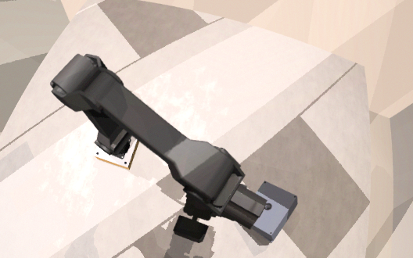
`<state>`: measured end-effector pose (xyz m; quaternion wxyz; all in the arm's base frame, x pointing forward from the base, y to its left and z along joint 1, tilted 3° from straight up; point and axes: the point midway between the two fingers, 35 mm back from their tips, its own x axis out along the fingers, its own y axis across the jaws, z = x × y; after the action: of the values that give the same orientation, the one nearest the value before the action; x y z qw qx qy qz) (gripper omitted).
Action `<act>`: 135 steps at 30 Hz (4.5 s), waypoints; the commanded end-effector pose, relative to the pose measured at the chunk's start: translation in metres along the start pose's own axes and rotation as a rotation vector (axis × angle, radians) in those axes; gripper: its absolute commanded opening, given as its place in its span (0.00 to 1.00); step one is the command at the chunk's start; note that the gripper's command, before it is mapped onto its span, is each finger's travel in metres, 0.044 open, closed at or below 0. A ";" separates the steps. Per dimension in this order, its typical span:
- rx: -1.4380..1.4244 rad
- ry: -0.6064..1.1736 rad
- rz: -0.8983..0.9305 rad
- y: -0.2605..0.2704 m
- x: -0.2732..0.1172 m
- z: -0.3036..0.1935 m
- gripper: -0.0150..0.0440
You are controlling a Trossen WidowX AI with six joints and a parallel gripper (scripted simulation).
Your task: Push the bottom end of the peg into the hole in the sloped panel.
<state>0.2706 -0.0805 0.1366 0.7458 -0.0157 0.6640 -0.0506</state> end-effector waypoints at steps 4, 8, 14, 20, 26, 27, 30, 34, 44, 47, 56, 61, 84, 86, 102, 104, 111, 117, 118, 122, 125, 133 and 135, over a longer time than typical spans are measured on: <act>-0.056 -0.050 -0.030 0.005 -0.004 0.013 0.25; -0.082 -0.071 -0.043 0.008 -0.005 0.018 0.25; -0.121 -0.103 -0.061 0.013 -0.007 0.027 0.25; -0.159 -0.135 -0.079 0.019 -0.009 0.035 0.25; -0.196 -0.168 -0.097 0.025 -0.011 0.044 0.25; -0.202 -0.174 -0.100 0.026 -0.012 0.045 0.25; -0.220 -0.190 -0.108 0.029 -0.013 0.049 0.25; -0.244 -0.212 -0.120 0.033 -0.015 0.054 0.25; -0.302 -0.268 -0.147 0.045 -0.020 0.067 0.25; -0.319 -0.285 -0.155 0.049 -0.022 0.071 0.25; -0.368 -0.336 -0.178 0.061 -0.028 0.082 0.25; -0.395 -0.365 -0.190 0.068 -0.031 0.087 0.25; -0.439 -0.418 -0.212 0.078 -0.012 0.111 0.25; -0.441 -0.420 -0.213 0.078 -0.009 0.113 0.25; -0.443 -0.434 -0.217 0.079 0.010 0.125 0.25; -0.441 -0.435 -0.217 0.079 0.010 0.125 0.25; -0.443 -0.436 -0.218 0.077 0.016 0.128 0.25; -0.443 -0.436 -0.218 0.076 0.023 0.132 0.25; -0.443 -0.436 -0.218 0.076 0.024 0.133 0.25; -0.443 -0.437 -0.218 0.076 0.029 0.135 0.25; -0.443 -0.437 -0.218 0.076 0.031 0.135 0.25; -0.436 -0.440 -0.221 0.075 0.026 0.134 0.25; -0.436 -0.440 -0.221 0.075 0.026 0.134 0.25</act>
<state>0.4112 -0.0140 0.1177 0.8398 -0.2576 0.4777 0.0169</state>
